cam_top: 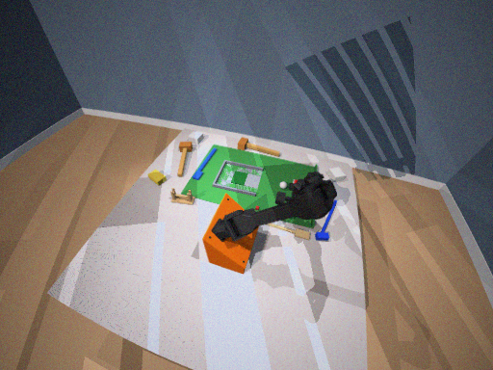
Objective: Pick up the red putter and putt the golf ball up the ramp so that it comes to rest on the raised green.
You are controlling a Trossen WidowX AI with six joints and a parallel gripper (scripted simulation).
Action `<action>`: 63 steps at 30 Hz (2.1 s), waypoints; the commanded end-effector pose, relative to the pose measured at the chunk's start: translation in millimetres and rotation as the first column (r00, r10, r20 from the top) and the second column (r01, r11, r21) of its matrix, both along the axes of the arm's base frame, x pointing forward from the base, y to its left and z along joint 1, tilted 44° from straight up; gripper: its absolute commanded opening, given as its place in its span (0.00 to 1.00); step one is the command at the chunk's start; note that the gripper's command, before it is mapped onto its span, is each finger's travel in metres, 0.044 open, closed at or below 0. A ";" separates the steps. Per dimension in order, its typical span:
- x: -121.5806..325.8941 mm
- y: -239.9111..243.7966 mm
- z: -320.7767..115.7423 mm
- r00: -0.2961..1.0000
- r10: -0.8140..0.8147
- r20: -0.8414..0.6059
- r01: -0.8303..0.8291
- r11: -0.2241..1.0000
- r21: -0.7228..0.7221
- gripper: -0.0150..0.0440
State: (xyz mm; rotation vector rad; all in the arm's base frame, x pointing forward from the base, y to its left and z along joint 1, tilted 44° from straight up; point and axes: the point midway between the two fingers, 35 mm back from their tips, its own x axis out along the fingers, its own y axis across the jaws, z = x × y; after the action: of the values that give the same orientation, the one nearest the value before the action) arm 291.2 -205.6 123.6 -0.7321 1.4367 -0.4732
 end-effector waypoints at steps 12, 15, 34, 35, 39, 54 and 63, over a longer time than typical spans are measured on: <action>4.7 -18.7 16.4 1.000 0.001 0.008 -0.001 1.000 -0.003 0.25; 6.2 -4.8 1.7 1.000 0.002 0.007 -0.002 1.000 0.004 0.25; -13.2 91.0 -67.4 1.000 0.013 0.002 -0.013 1.000 0.013 0.25; -13.6 94.8 -63.7 1.000 0.013 0.002 -0.013 1.000 0.014 0.25; -16.4 110.2 -47.3 1.000 0.013 0.002 -0.013 1.000 0.014 0.25; -18.9 115.8 -43.7 1.000 0.015 -0.009 -0.015 1.000 0.015 0.25; -18.9 115.8 -43.7 1.000 0.015 -0.009 -0.015 1.000 0.015 0.25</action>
State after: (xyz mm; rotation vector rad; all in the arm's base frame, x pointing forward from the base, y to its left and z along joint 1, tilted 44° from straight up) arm 271.5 -90.4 80.0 -0.7302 1.4434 -0.4513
